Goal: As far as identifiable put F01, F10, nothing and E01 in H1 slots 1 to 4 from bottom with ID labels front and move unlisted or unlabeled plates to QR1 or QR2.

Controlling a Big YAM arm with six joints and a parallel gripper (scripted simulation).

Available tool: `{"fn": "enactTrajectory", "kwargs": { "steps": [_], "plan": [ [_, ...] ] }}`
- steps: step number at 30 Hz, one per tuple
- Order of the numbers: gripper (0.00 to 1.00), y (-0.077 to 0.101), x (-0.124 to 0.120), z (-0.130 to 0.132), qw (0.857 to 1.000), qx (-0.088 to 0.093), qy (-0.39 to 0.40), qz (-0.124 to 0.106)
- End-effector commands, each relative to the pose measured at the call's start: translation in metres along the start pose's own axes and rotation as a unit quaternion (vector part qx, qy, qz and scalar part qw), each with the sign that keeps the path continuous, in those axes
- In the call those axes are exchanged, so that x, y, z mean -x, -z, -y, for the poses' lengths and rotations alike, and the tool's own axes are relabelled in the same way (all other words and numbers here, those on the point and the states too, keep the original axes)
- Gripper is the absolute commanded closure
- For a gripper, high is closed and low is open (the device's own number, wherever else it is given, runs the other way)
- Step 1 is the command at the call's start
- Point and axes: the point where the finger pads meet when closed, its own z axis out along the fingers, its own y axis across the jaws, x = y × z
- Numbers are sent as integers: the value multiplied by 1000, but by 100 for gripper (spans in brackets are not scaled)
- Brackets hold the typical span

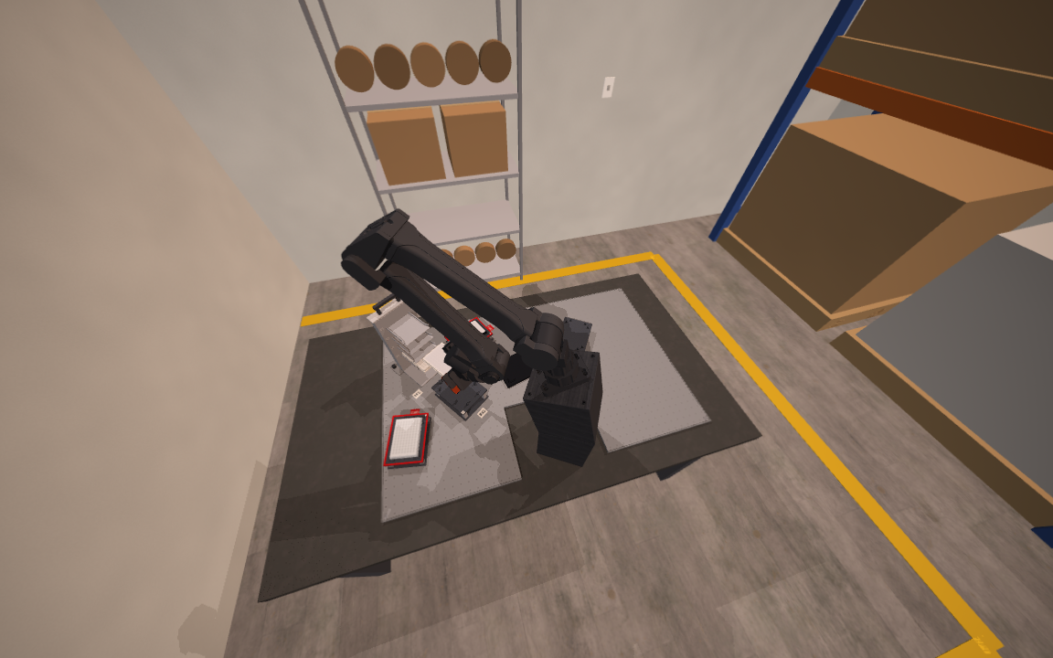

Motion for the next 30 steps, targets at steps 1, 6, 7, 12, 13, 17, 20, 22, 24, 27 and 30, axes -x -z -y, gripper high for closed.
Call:
{"fn": "enactTrajectory", "kwargs": {
  "steps": [1, 6, 7, 12, 13, 17, 20, 22, 24, 27, 30],
  "plan": [
    [14, 11, -6, -1, 1000, 5, -4, -2],
    [14, 15, 2, -3, 1000, 8, -6, 4],
    [14, 15, 2, -3, 1000, 8, -6, 4],
    [14, 17, 0, 0, 1000, 3, -4, -4],
    [14, 18, 0, 0, 1000, 3, -4, -4],
    [14, 19, 2, -2, 1000, 5, -4, -3],
    [14, 22, 3, -1, 1000, 4, -3, -4],
    [14, 23, 4, -1, 1000, 4, -3, -4],
    [14, 23, 4, -1, 1000, 4, -3, -4],
    [14, 22, 7, -3, 1000, 5, -5, -1],
    [14, 26, 7, -1, 1000, 4, -3, -4]
  ]
}}
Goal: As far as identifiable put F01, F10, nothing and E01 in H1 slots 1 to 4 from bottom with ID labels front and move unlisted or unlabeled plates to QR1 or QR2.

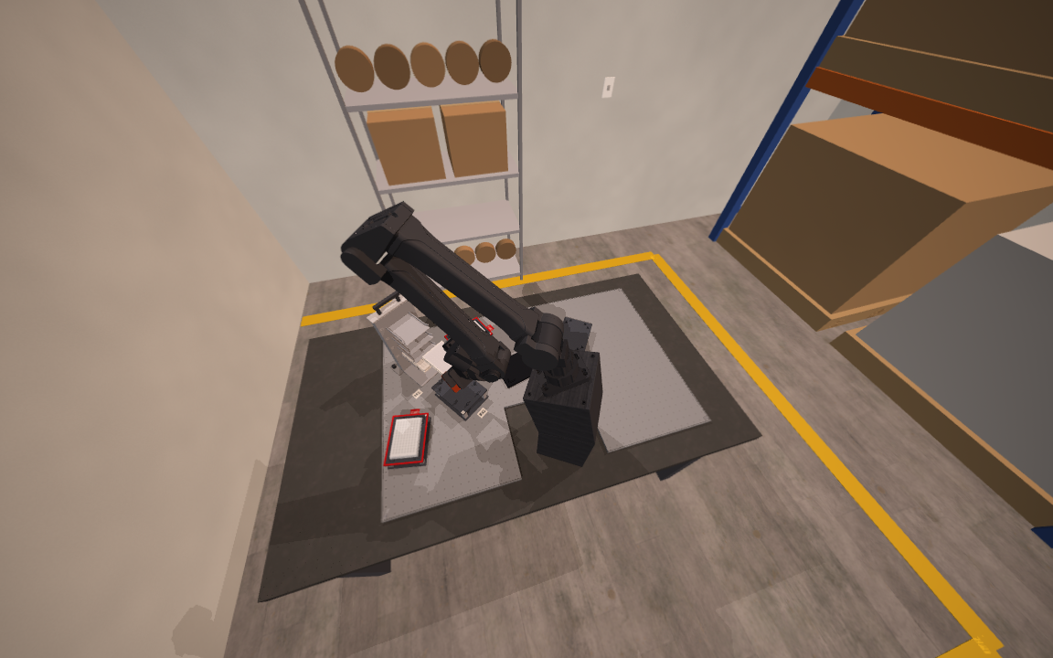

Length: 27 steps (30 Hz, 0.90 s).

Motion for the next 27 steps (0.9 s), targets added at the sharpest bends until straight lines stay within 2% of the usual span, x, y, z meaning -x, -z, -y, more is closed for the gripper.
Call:
{"fn": "enactTrajectory", "kwargs": {
  "steps": [1, 9, 11, 12, 14, 27],
  "plan": [
    [14, 13, 1, -1, 1000, 3, -2, -4],
    [14, 18, 5, -1, 1000, 3, -2, -4],
    [14, 18, 5, -1, 1000, 3, -2, -4],
    [14, 13, 10, -4, 1000, 5, -5, 3],
    [14, 20, 7, -1, 1000, 3, -2, -4],
    [14, 28, 14, -1, 1000, 3, -2, -3]
  ]
}}
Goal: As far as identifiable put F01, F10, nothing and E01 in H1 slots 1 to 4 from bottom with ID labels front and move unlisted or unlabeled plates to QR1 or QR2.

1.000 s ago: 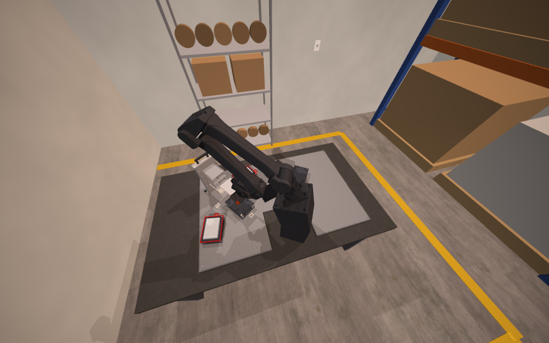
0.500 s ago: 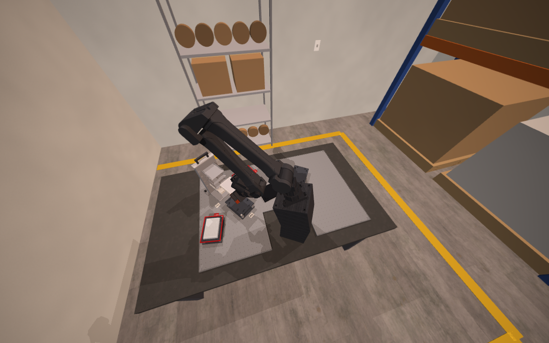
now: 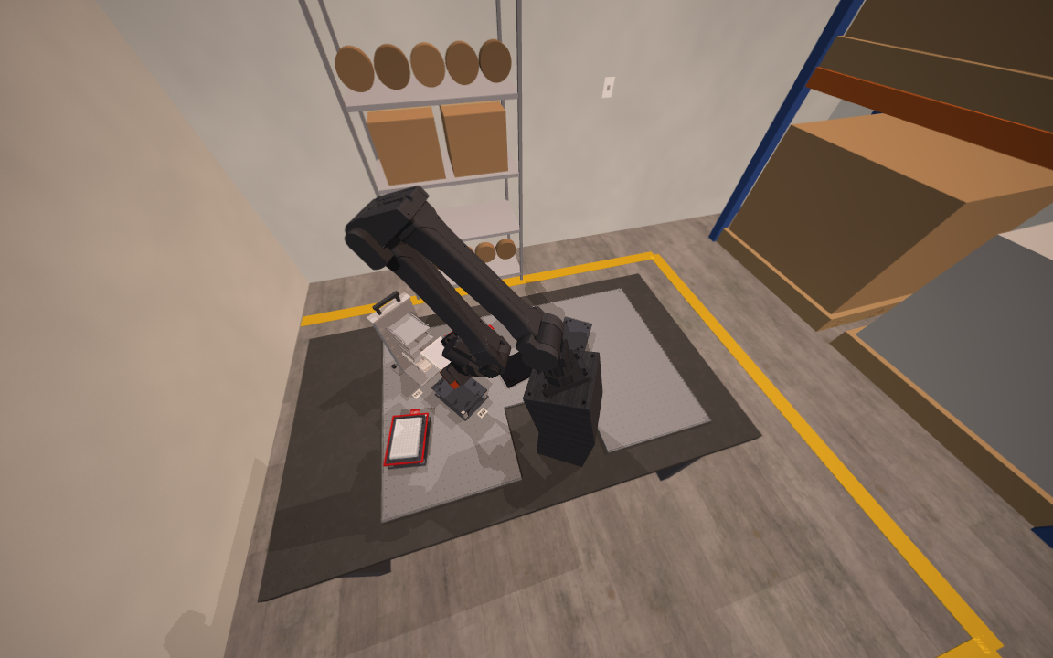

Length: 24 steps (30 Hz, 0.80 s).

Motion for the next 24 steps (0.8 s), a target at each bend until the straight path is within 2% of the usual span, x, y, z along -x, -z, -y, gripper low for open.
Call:
{"fn": "enactTrajectory", "kwargs": {
  "steps": [1, 2, 5, 16, 19, 24],
  "plan": [
    [14, 10, -1, 0, 1000, 3, -2, -3],
    [14, 4, 4, -5, 1000, 6, -5, 5],
    [14, 12, 1, -1, 1000, 3, -2, -3],
    [14, 20, 8, -1, 1000, 4, -2, -2],
    [14, 14, 12, -5, 1000, 6, -4, 3],
    [14, 23, 12, -1, 1000, 4, -3, -1]
  ]
}}
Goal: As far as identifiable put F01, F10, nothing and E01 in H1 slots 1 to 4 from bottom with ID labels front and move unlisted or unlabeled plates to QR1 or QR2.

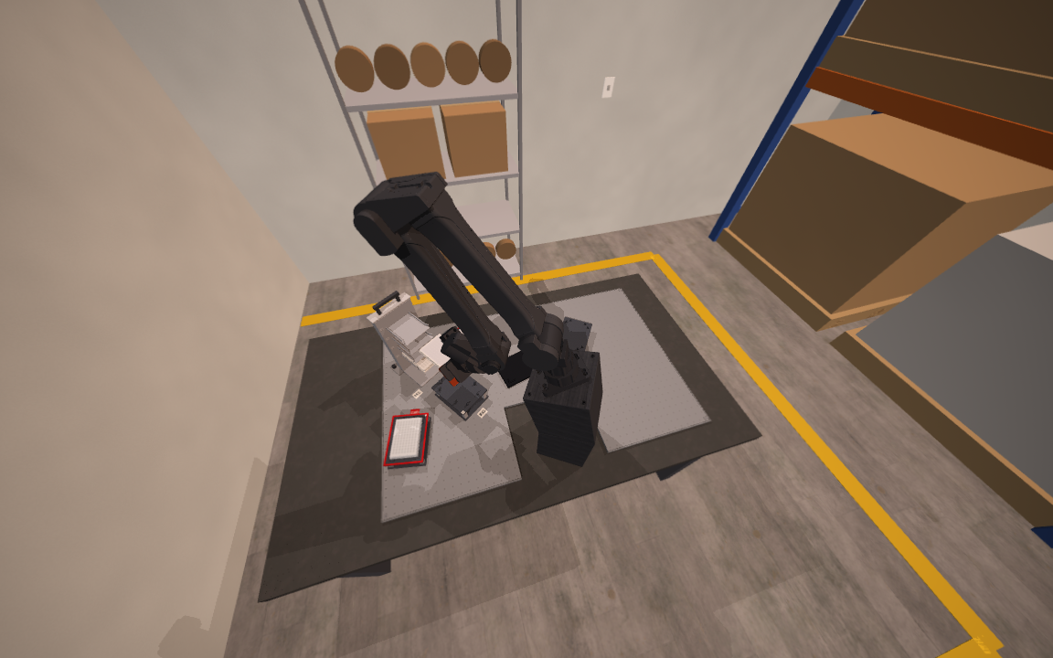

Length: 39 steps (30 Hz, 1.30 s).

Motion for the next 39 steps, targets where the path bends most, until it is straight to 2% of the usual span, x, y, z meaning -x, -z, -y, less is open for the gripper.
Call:
{"fn": "enactTrajectory", "kwargs": {
  "steps": [1, 8, 12, 39],
  "plan": [
    [14, 10, 2, -2, 1000, 4, -3, 0],
    [14, 14, 7, -2, 1000, 5, -4, 1],
    [14, 10, 10, -1, 1000, 3, -3, 6],
    [14, 10, 10, -1, 1000, 3, -3, 6]
  ]
}}
